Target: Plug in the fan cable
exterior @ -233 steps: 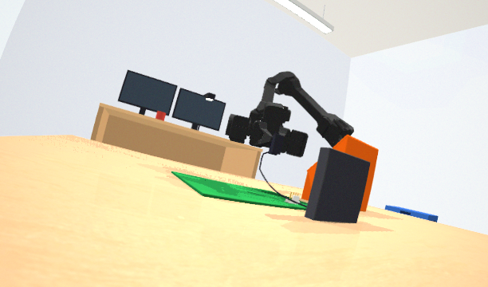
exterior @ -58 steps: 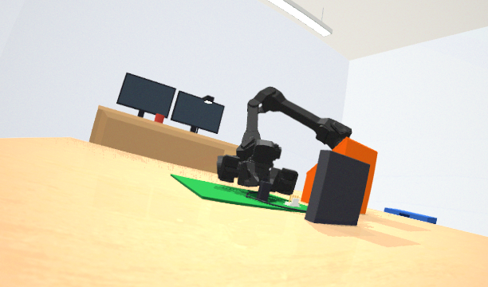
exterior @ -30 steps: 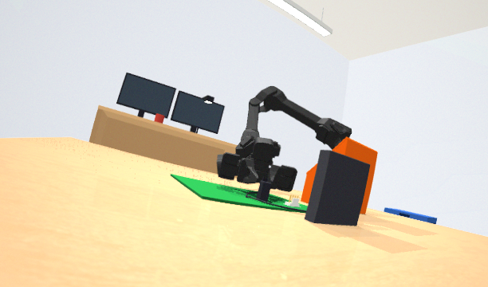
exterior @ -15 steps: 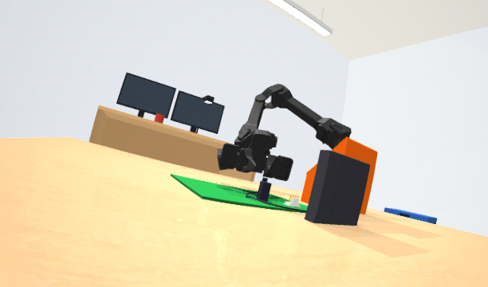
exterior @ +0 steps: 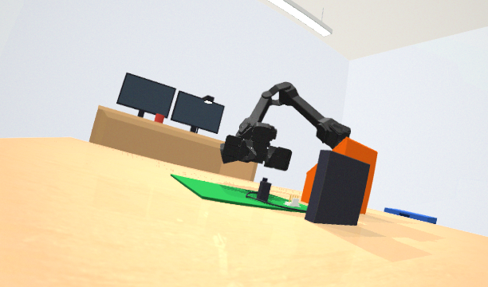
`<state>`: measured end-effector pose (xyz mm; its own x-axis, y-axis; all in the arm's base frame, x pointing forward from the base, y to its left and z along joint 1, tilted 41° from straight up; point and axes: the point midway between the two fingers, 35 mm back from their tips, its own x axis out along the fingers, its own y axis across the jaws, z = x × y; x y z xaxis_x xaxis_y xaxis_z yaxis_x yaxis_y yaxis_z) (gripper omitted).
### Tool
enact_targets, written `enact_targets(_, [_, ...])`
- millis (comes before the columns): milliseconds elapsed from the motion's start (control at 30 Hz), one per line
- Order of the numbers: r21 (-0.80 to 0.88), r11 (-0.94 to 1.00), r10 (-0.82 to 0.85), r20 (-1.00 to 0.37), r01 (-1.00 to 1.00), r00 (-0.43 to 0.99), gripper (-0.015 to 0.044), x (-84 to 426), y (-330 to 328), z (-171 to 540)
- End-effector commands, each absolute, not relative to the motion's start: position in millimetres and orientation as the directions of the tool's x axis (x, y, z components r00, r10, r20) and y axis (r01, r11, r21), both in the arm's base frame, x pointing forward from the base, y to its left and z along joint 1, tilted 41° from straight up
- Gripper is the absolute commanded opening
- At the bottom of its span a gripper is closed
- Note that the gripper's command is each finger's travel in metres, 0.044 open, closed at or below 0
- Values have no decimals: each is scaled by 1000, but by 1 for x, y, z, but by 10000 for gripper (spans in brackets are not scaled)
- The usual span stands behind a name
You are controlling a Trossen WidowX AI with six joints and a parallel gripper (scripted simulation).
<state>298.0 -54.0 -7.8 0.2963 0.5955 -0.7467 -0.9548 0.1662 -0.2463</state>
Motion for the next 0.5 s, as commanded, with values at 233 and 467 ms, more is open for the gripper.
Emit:
enact_targets(233, [-95,144,501,-852,-985,155,402,291,-42,-17])
enact_targets(467, [8,148,395,-917,-989,51,440,288,-33,-25])
